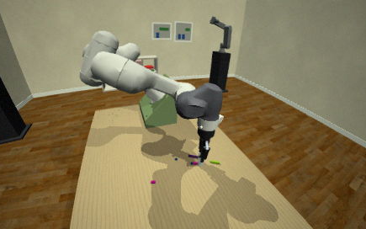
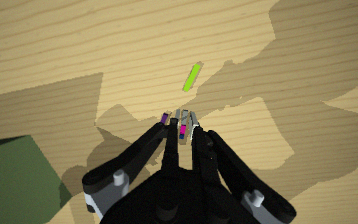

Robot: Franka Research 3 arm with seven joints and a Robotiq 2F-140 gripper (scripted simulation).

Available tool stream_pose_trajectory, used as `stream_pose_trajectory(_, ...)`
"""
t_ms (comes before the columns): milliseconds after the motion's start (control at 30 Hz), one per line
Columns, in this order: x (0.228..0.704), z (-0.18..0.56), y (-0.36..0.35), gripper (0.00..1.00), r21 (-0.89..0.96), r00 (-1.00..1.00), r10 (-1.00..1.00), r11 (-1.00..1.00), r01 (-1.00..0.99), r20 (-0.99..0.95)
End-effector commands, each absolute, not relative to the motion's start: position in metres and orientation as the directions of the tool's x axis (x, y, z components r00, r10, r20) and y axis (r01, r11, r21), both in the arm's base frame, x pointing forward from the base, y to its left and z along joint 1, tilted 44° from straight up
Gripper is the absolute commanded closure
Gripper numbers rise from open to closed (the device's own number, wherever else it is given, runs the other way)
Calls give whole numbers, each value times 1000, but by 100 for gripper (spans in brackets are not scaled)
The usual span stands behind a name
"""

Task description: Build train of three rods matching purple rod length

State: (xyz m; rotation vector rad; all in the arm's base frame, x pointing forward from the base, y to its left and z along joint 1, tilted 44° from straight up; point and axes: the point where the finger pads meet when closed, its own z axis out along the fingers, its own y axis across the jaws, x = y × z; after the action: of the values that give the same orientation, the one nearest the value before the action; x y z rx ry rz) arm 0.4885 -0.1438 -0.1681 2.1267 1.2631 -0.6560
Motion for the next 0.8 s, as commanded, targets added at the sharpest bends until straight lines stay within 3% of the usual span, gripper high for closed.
stream_pose_trajectory(0,489,-169,-145,85,229,437,612,-390,892,-660)
stream_pose_trajectory(467,489,-169,-145,85,229,437,612,-390,892,-660)
stream_pose_trajectory(500,489,-169,-145,97,229,437,612,-390,892,-660)
stream_pose_trajectory(767,489,-169,-145,97,229,437,612,-390,892,-660)
